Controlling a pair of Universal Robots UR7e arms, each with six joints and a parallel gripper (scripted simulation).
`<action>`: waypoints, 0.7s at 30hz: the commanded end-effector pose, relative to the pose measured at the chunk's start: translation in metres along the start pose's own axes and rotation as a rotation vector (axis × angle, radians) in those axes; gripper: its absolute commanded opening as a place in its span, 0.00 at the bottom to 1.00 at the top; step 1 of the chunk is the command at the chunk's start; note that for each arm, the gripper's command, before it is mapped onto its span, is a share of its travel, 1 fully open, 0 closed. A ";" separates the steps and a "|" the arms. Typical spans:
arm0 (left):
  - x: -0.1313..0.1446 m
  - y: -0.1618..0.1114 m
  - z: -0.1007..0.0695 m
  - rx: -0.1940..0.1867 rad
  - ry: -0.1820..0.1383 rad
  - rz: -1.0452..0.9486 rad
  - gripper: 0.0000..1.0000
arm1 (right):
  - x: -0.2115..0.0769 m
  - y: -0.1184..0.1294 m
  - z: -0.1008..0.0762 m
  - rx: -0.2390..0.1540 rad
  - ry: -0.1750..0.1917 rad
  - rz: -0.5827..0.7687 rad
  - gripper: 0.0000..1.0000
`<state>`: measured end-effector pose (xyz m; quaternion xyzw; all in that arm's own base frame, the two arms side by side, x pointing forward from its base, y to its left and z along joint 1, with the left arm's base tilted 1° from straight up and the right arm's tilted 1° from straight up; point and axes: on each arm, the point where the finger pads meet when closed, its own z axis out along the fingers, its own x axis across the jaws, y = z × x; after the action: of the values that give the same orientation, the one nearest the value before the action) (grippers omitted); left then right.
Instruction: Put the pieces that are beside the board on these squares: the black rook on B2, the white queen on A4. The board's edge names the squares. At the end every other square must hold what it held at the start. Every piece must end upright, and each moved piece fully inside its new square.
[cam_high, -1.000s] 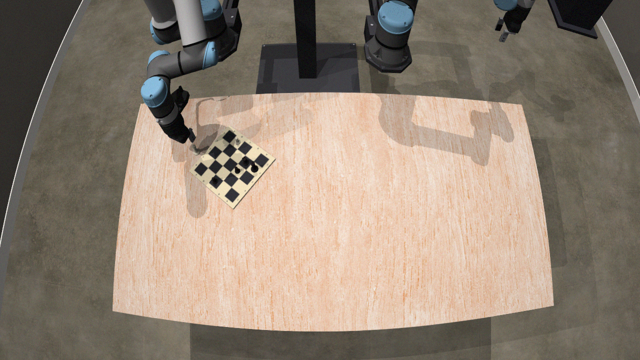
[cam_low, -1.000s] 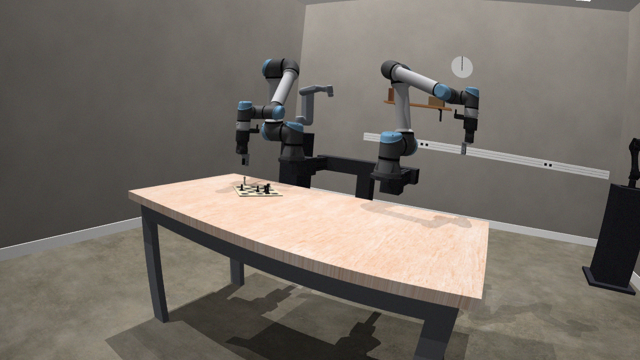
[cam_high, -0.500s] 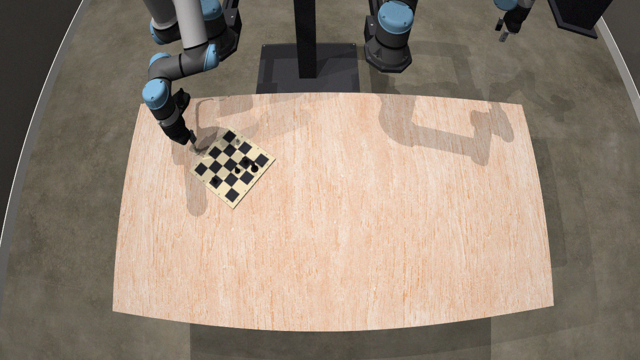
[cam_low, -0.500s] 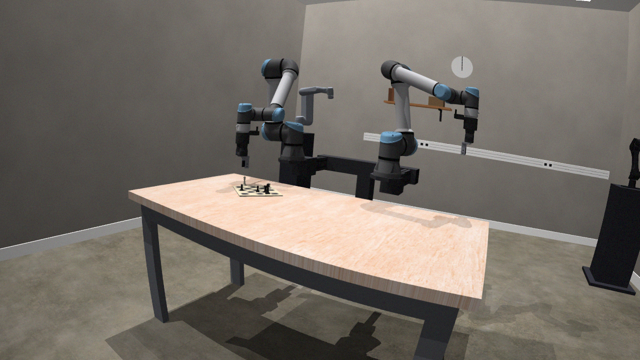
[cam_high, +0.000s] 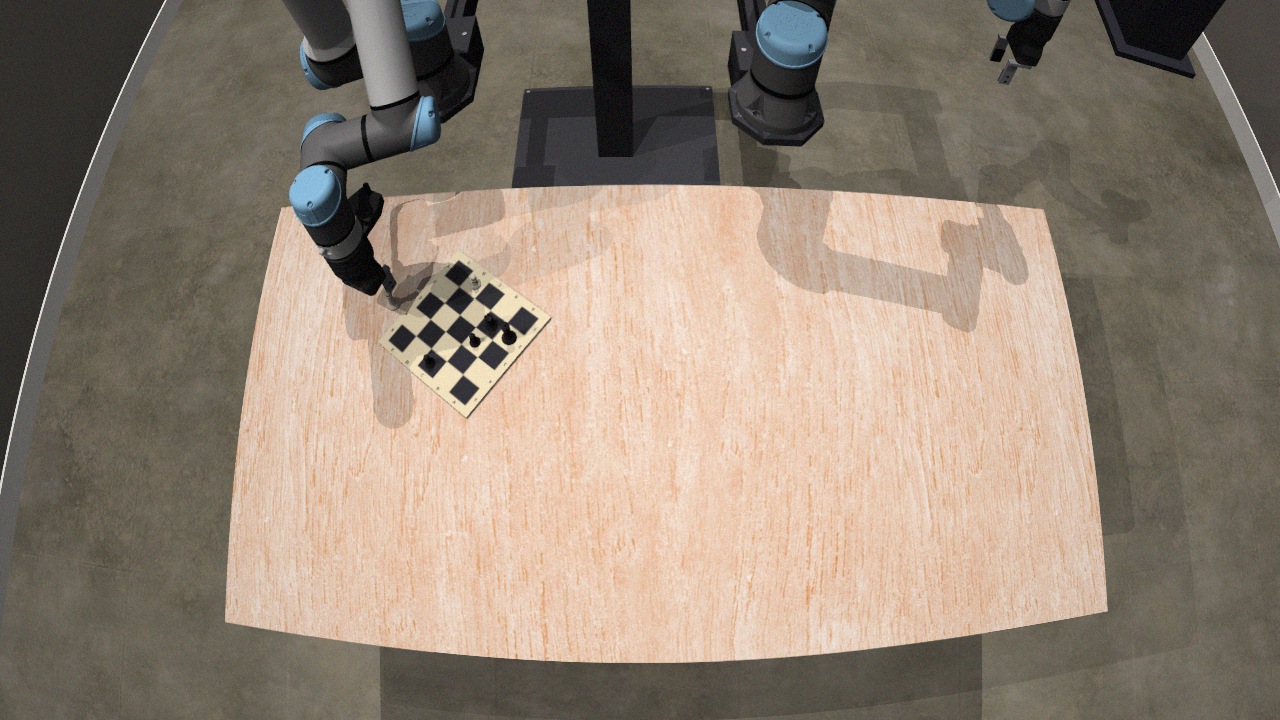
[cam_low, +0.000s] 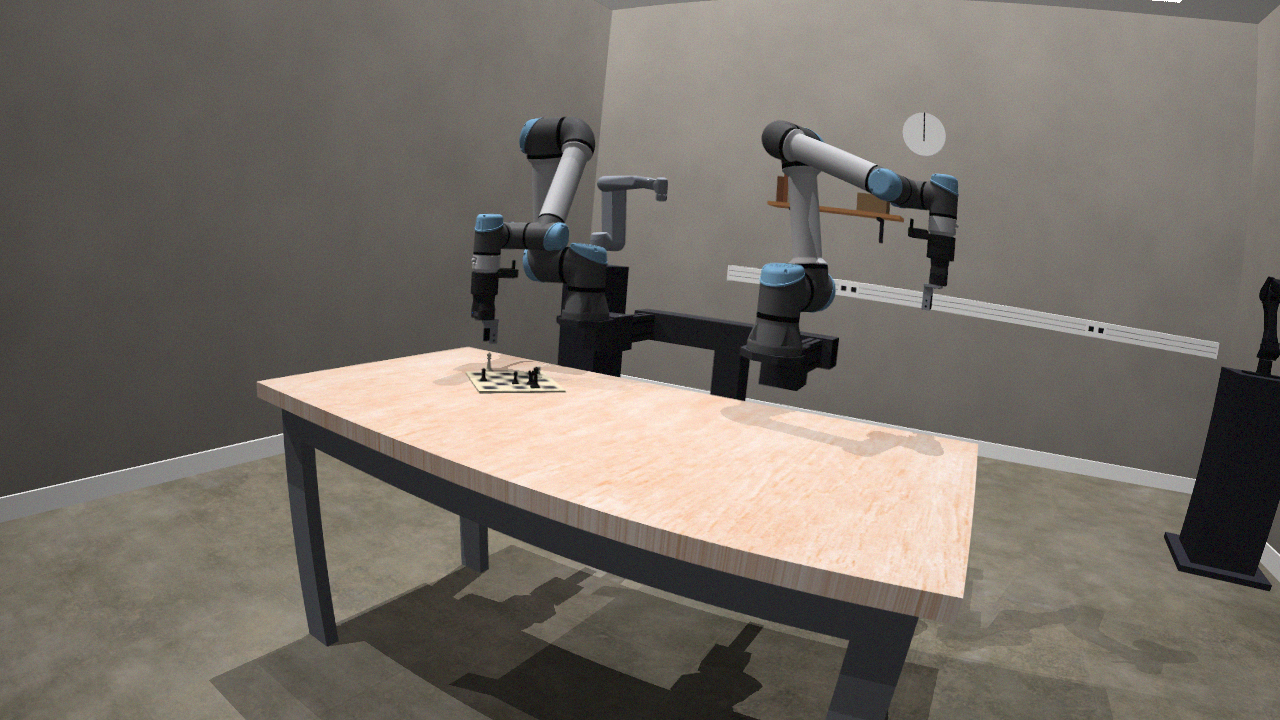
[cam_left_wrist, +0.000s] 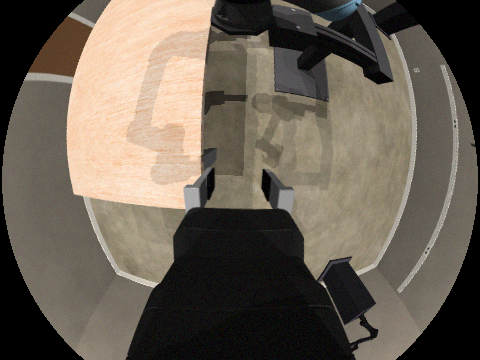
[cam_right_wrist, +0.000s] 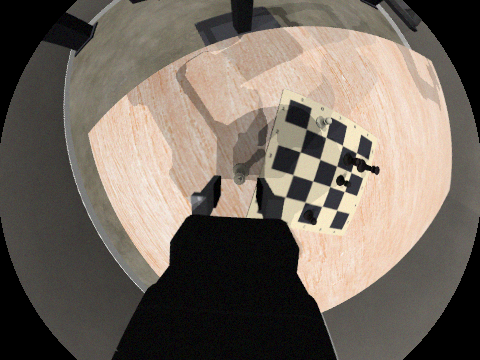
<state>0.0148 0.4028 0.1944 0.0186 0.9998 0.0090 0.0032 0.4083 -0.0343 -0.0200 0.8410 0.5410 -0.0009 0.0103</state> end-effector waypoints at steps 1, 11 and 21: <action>0.000 0.000 0.000 -0.001 0.000 0.000 1.00 | 0.000 0.001 0.008 -0.002 0.001 0.000 0.79; 0.000 0.000 0.000 -0.001 0.000 0.000 1.00 | 0.000 0.001 0.016 -0.002 0.001 0.000 0.79; 0.000 0.000 0.000 -0.001 0.000 0.000 1.00 | 0.000 0.000 0.019 -0.002 0.001 0.000 0.79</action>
<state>0.0148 0.4028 0.1944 0.0186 0.9998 0.0090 0.0032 0.4086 -0.0345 -0.0386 0.8410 0.5410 -0.0008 0.0103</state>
